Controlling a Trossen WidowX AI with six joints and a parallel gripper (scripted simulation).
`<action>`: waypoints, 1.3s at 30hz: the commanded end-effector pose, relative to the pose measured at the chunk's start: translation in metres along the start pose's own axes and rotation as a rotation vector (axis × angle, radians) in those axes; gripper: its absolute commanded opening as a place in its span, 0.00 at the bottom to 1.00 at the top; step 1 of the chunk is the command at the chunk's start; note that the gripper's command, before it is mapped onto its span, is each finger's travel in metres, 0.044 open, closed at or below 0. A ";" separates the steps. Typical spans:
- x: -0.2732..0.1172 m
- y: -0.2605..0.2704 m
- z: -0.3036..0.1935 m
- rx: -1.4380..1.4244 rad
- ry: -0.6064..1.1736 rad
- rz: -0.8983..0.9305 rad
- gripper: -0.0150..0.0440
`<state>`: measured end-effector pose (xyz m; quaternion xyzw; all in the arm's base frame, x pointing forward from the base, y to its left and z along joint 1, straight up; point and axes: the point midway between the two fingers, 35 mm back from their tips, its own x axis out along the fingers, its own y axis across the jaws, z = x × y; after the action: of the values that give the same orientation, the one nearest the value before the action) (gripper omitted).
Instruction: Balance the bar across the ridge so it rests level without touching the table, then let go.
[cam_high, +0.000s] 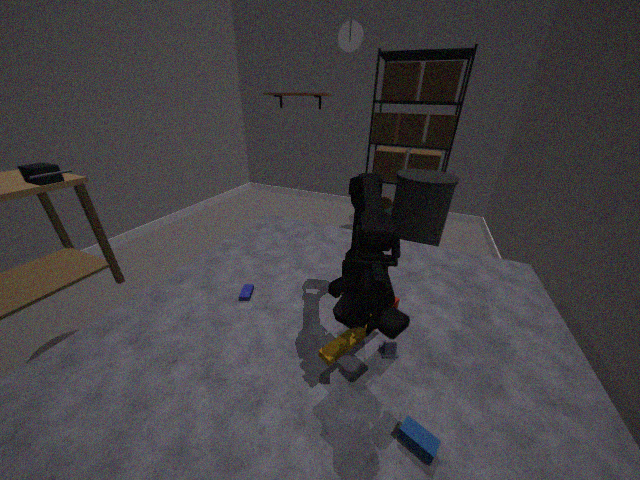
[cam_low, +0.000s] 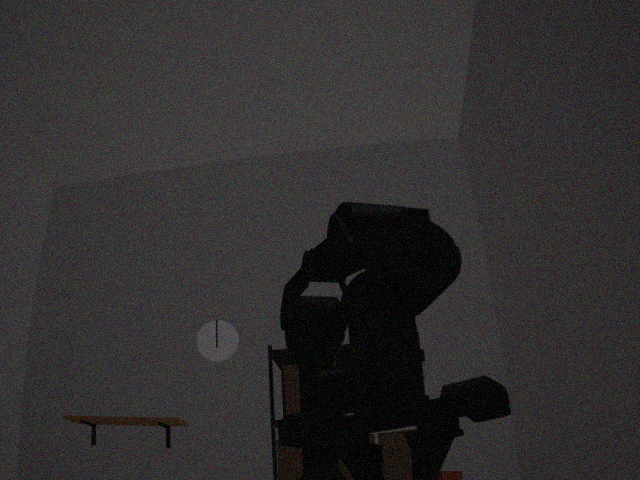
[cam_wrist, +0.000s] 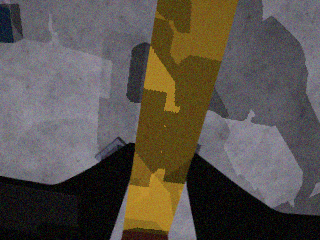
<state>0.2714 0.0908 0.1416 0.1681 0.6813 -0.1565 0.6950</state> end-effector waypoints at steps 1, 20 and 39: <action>0.000 0.007 -0.008 -0.165 -0.004 0.000 0.25; 0.001 0.055 -0.051 -0.870 -0.002 0.005 0.25; 0.021 0.063 -0.056 -0.897 -0.001 0.005 0.25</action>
<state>0.2501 0.1723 0.1262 -0.1460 0.6811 0.1553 0.7005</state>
